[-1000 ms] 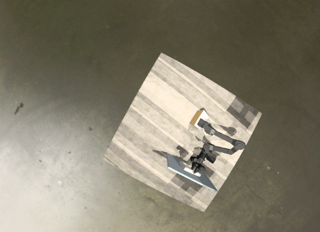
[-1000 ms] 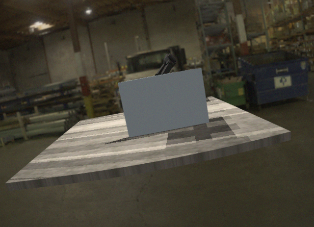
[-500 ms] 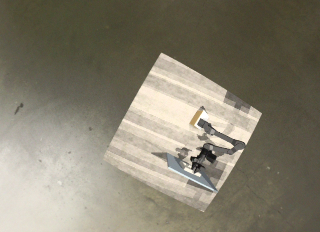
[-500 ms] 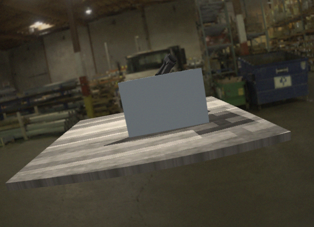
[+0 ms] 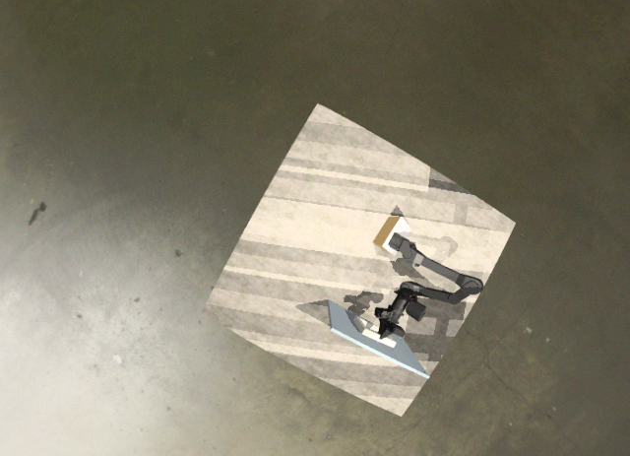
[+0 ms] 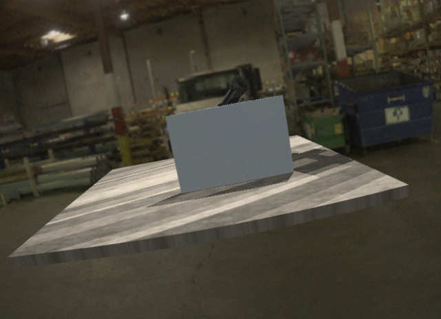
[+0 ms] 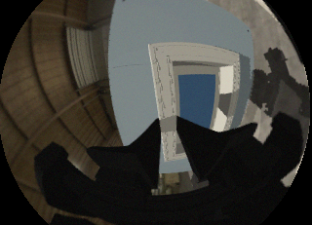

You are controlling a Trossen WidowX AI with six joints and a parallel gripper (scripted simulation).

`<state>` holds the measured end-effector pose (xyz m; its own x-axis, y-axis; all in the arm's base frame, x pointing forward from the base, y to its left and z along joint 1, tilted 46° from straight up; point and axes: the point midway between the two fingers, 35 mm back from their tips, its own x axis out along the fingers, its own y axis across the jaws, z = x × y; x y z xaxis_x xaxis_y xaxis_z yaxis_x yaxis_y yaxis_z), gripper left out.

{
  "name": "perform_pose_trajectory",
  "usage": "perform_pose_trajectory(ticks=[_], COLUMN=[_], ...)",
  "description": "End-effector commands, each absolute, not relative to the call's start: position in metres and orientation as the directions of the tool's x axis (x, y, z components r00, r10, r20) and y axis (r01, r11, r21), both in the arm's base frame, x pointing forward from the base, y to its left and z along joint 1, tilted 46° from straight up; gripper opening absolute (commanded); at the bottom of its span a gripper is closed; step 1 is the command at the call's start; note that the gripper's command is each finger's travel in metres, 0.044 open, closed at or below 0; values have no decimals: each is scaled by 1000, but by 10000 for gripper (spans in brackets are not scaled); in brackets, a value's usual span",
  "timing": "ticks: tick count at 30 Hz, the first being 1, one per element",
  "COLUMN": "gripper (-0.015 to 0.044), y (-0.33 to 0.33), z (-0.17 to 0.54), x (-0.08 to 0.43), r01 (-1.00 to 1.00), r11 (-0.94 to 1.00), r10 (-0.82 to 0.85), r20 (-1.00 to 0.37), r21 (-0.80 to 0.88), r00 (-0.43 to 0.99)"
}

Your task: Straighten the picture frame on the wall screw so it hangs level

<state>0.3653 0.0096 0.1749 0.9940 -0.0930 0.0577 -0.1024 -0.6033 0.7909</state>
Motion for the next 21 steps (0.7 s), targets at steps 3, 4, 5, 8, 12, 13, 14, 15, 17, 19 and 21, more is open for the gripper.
perform_pose_trajectory(ticks=[3, 4, 5, 8, 12, 13, 14, 15, 17, 19, 21], gripper=[0, 0, 0, 0, 0, 0, 0, 0, 0, 0, 0], y=[10, 10, 10, 10, 9, 9, 9, 9, 9, 8, 8], z=[175, 175, 175, 175, 175, 175, 176, 176, 176, 177, 177], x=[366, 366, 366, 366, 366, 365, 365, 365, 365, 365, 365], r01=[-101, -101, -101, -101, -101, -101, -101, -101, -101, -101, -101], r11=[-602, -602, -602, -602, -602, -601, -601, -601, -601, -601, -601], r10=[-91, -91, -91, -91, -91, -91, -91, -91, -91, -91, -91], r20=[58, 58, 58, 58, 58, 58, 58, 58, 58, 58, 58], r21=[792, 792, 792, 792, 792, 792, 792, 792, 792, 792, 792], r00=[994, 994, 994, 994, 994, 994, 994, 994, 994, 994, 994])
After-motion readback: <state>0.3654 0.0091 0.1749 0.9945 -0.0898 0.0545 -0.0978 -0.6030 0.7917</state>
